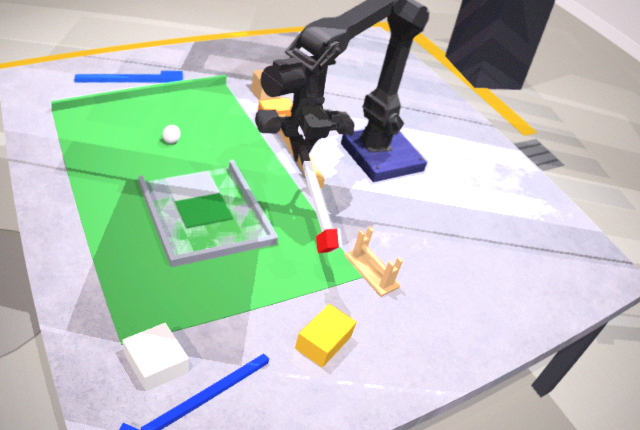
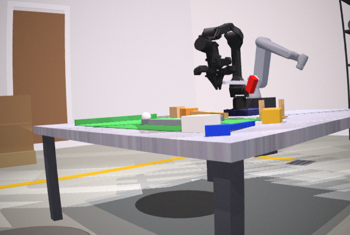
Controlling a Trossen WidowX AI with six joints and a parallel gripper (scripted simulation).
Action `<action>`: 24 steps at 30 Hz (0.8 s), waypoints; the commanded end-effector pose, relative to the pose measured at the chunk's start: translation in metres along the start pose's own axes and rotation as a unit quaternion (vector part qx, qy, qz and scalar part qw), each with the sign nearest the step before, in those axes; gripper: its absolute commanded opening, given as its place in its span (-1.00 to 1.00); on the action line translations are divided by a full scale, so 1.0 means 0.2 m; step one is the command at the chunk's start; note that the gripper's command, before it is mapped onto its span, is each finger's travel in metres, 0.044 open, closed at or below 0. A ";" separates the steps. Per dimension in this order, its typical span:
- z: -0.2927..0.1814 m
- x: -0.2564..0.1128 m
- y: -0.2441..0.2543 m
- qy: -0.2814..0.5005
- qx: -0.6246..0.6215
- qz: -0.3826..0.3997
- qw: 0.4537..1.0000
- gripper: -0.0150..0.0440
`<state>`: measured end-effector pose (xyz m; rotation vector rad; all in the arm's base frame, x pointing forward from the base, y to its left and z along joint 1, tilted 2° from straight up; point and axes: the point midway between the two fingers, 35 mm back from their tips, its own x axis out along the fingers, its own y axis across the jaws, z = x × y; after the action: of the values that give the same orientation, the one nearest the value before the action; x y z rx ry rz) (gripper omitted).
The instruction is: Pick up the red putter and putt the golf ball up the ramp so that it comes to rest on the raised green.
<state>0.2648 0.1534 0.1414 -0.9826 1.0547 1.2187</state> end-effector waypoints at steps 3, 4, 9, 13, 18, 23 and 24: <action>-0.14 -0.05 -0.12 0.012 0.067 -0.020 0.997 -0.49; -0.17 -0.06 -0.14 0.015 0.078 -0.022 0.997 -0.49; -0.29 -0.10 -0.21 0.026 0.131 -0.035 0.990 -0.49; -0.40 -0.12 -0.25 0.034 0.173 -0.043 0.983 -0.49; -0.54 -0.16 -0.30 0.044 0.226 -0.051 0.972 -0.49; -0.68 -0.20 -0.34 0.052 0.279 -0.056 0.957 -0.49; -0.71 -0.20 -0.34 0.053 0.290 -0.057 0.954 -0.49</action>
<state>0.3142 0.0202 0.1468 -0.6860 1.2979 0.7628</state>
